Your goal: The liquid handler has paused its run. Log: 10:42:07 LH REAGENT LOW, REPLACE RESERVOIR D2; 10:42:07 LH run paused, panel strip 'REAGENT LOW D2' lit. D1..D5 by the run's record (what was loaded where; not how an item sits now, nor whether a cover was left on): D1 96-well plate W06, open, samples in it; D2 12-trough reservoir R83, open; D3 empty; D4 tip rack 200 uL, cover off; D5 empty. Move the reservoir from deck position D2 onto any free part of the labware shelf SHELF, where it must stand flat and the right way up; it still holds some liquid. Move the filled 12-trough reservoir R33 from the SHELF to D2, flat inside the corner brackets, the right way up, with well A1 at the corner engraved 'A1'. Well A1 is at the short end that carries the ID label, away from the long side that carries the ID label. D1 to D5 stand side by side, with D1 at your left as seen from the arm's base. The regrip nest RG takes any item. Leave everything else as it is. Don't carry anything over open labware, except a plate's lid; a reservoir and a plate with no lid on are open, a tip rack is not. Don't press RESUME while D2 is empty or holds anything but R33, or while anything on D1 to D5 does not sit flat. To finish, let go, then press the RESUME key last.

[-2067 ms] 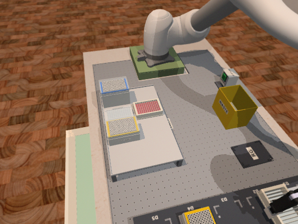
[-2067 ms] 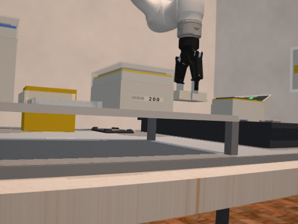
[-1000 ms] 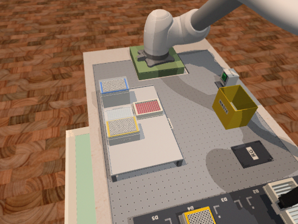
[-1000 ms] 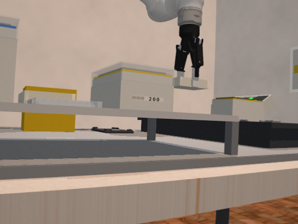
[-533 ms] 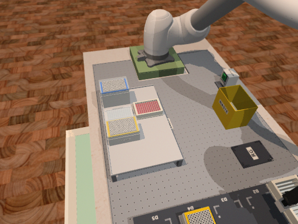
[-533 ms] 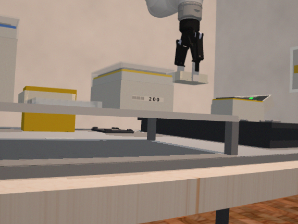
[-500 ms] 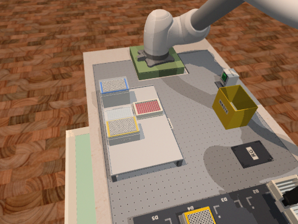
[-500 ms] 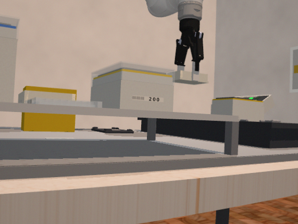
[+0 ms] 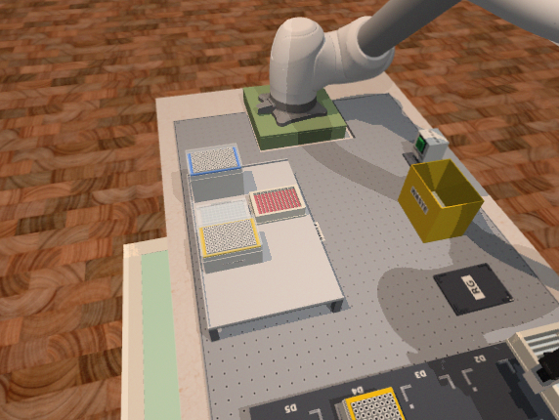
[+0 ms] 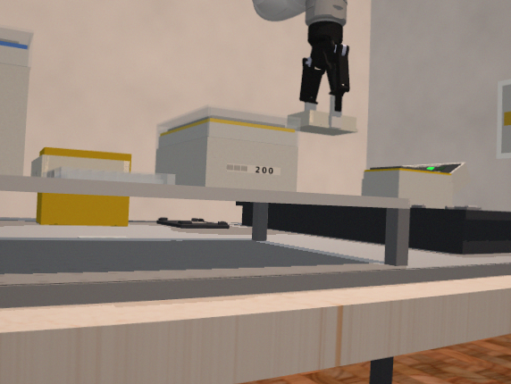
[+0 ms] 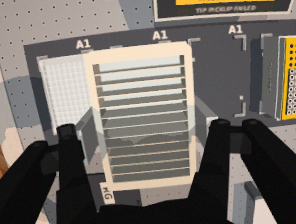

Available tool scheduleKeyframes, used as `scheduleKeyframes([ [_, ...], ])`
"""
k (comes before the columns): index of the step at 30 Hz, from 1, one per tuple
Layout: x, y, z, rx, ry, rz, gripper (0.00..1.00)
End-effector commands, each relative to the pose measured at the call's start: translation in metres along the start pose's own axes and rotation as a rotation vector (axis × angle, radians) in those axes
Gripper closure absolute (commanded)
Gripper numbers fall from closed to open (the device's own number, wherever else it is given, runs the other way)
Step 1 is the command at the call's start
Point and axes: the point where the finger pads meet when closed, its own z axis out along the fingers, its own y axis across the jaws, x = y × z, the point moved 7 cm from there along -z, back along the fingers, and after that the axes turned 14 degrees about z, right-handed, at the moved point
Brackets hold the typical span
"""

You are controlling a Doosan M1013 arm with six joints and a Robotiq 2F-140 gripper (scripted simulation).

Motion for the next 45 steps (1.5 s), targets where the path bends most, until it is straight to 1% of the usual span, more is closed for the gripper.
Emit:
scheduleKeyframes([
  [1,0.000,0.000,-0.005,0.000,0.000,0.000,1.00],
  [7,0.000,0.000,-0.015,0.000,0.000,0.000,1.00],
  [9,0.000,0.000,-0.015,0.000,0.000,0.000,1.00],
  [24,0.000,0.000,-0.040,0.000,0.000,0.000,1.00],
  [26,0.000,0.000,-0.040,0.000,0.000,0.000,1.00],
  [41,0.000,0.000,-0.065,0.000,0.000,0.000,1.00],
  [45,0.000,0.000,-0.069,0.000,0.000,0.000,1.00],
])
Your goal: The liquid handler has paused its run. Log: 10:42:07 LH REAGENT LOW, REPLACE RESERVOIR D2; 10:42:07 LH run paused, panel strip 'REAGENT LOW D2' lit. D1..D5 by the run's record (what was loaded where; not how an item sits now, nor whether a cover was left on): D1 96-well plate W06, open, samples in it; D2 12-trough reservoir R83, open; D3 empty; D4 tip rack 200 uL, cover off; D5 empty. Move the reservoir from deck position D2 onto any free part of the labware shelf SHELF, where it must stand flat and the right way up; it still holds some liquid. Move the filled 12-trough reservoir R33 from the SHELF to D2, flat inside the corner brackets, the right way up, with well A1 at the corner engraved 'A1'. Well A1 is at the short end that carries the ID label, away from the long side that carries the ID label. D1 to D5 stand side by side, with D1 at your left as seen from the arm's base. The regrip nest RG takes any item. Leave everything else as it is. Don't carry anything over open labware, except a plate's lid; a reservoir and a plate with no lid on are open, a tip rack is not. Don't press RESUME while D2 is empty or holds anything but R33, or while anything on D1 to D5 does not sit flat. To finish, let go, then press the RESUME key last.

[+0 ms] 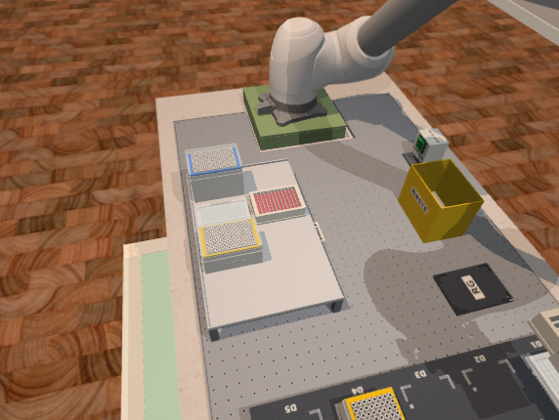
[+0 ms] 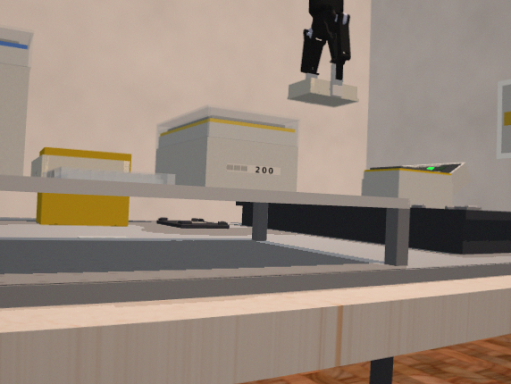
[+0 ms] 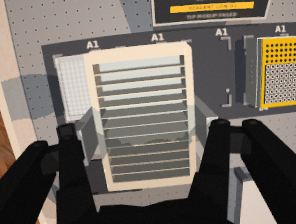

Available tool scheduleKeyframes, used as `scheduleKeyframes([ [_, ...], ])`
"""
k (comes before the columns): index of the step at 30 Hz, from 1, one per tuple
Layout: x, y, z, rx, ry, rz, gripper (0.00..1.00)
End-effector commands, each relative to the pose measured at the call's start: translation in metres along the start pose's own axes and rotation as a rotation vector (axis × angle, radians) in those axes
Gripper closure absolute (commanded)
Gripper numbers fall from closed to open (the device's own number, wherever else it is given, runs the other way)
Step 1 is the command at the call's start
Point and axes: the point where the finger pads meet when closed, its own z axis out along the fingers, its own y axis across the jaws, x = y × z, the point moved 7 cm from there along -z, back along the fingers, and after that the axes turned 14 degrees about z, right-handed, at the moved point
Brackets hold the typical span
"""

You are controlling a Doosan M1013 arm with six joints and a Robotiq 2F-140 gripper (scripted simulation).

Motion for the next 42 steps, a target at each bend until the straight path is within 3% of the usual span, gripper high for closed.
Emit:
scheduleKeyframes([
  [1,0.000,0.000,-0.004,0.000,0.000,0.000,1.00],
  [15,-0.007,0.002,-0.004,0.000,0.000,0.000,1.00],
  [42,-0.063,0.017,-0.004,0.000,0.000,0.000,1.00],
])
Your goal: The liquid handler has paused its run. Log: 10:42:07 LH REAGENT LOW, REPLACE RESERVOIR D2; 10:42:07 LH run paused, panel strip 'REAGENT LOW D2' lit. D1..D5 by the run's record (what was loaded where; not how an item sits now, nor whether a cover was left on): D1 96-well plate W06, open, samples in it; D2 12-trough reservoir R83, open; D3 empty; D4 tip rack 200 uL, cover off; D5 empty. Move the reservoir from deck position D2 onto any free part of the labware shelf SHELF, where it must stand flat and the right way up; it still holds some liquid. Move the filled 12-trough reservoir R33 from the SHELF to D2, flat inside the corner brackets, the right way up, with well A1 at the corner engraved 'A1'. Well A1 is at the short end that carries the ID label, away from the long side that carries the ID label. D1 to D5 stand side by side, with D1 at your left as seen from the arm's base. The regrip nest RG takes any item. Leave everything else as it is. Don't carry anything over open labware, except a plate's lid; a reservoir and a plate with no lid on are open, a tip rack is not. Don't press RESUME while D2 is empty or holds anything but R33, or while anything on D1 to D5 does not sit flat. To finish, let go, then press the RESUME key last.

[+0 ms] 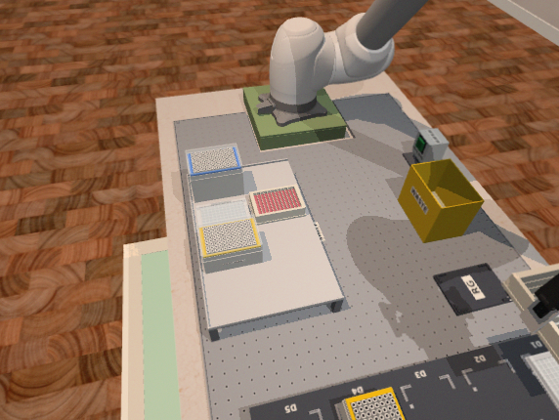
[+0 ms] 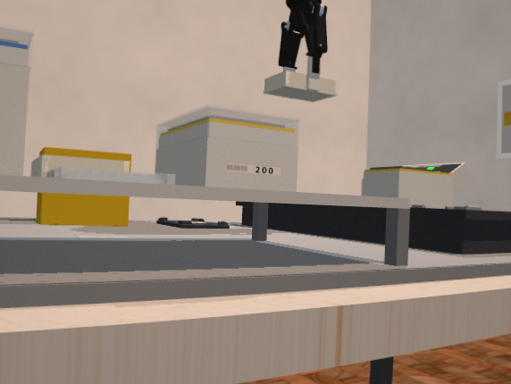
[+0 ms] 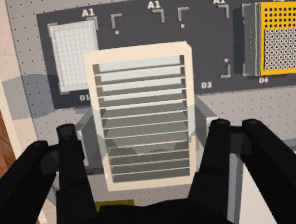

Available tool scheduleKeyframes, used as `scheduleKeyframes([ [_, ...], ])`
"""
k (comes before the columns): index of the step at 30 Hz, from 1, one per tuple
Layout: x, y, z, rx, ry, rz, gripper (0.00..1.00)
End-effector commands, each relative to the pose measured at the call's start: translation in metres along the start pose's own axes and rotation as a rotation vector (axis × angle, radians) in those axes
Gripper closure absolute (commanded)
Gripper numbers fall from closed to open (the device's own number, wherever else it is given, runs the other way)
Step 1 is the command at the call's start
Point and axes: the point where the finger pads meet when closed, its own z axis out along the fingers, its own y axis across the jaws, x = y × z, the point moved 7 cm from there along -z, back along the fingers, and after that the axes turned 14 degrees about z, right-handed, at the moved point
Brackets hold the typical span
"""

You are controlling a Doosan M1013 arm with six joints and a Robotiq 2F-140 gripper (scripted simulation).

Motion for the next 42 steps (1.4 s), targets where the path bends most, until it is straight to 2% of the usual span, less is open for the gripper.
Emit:
scheduleKeyframes([
  [1,-0.007,0.002,0.000,0.000,0.000,0.000,1.00],
  [42,-0.086,0.023,0.000,0.000,0.000,0.000,1.00],
])
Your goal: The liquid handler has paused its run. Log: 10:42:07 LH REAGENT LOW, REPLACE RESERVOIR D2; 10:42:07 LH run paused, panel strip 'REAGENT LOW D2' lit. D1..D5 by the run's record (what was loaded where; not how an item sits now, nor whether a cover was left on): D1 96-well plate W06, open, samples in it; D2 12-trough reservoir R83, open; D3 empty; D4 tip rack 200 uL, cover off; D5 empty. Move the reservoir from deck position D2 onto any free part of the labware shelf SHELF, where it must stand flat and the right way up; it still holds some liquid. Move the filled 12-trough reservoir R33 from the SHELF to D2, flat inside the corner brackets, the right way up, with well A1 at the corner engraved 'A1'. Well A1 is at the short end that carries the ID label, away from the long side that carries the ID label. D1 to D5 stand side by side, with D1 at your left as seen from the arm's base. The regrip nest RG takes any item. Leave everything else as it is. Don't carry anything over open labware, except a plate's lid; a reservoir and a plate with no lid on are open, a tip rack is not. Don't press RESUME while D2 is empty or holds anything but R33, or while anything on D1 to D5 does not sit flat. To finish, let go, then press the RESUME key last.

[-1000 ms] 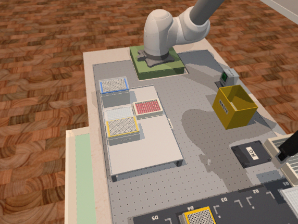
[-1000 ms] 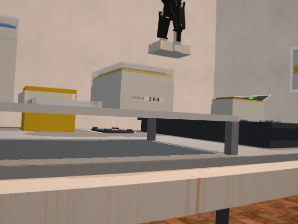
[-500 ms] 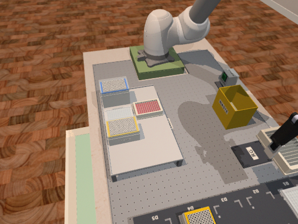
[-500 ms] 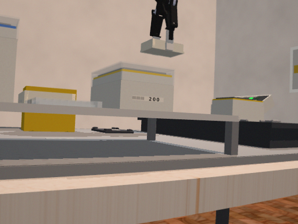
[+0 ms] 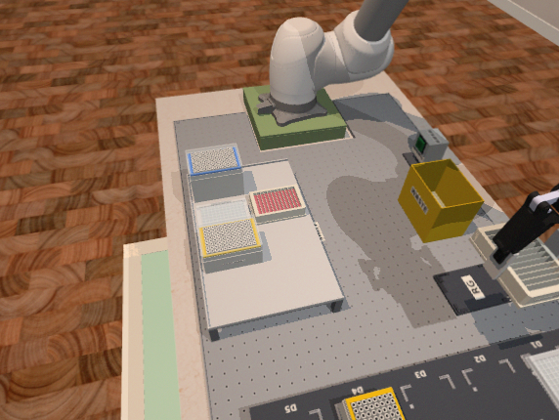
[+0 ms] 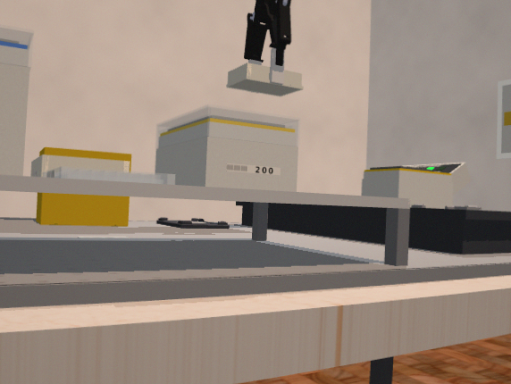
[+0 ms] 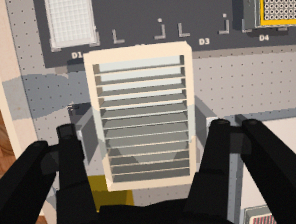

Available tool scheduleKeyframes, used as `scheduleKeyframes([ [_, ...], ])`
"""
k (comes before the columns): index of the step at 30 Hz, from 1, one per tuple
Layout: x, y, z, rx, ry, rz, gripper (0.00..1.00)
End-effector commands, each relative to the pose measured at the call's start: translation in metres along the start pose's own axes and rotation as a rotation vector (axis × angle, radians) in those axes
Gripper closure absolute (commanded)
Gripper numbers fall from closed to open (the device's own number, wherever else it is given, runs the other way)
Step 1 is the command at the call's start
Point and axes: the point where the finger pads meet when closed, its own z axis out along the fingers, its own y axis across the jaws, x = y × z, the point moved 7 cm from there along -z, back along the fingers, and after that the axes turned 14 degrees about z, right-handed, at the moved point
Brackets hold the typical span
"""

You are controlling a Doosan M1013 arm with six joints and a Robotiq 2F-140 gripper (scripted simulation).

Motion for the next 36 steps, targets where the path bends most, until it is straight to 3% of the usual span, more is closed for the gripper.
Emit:
scheduleKeyframes([
  [1,-0.006,0.002,0.000,0.000,0.000,0.000,1.00],
  [10,-0.020,0.005,0.000,0.000,0.000,0.000,1.00],
  [36,-0.020,0.005,0.000,0.000,0.000,-0.440,1.00],
])
